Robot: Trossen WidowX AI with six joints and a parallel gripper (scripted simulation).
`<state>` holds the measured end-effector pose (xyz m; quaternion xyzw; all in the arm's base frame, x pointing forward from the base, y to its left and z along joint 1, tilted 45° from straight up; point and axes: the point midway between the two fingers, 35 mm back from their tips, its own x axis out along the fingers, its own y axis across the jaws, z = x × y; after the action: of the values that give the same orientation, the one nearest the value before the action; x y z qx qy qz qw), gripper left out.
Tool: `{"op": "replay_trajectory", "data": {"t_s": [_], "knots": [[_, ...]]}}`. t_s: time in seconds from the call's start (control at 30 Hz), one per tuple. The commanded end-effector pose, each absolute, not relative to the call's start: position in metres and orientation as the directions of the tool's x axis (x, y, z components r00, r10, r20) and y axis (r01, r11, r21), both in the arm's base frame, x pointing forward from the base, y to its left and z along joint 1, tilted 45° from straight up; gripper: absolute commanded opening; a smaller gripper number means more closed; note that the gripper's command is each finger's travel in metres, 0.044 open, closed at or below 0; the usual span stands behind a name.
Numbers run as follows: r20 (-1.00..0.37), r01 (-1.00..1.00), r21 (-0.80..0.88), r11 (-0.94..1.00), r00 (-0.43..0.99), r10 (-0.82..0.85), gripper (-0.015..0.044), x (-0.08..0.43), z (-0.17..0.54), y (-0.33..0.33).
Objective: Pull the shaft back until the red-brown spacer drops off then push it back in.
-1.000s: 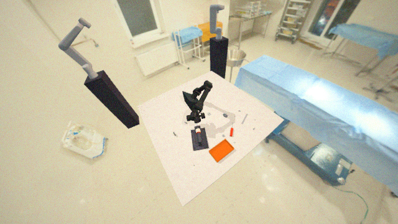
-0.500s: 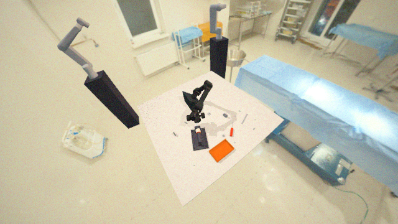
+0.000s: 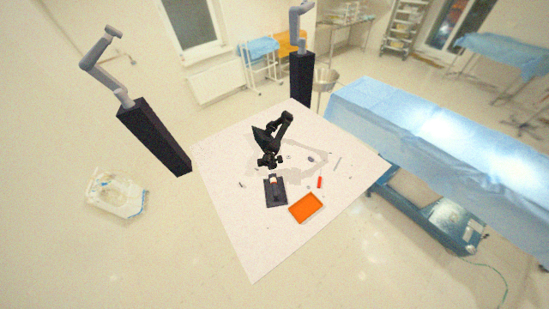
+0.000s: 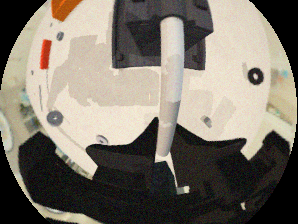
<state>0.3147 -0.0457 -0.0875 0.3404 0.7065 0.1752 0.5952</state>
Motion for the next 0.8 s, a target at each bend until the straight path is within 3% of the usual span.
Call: {"op": "replay_trajectory", "data": {"t_s": [0.0,0.77], "knots": [[-0.721,0.270,0.653,0.708,-0.063,0.690,0.0000,0.3133,-0.0867,-0.0455],[-0.721,0.270,0.653,0.708,-0.063,0.690,0.0000,0.3113,-0.0862,-0.0451]]}}
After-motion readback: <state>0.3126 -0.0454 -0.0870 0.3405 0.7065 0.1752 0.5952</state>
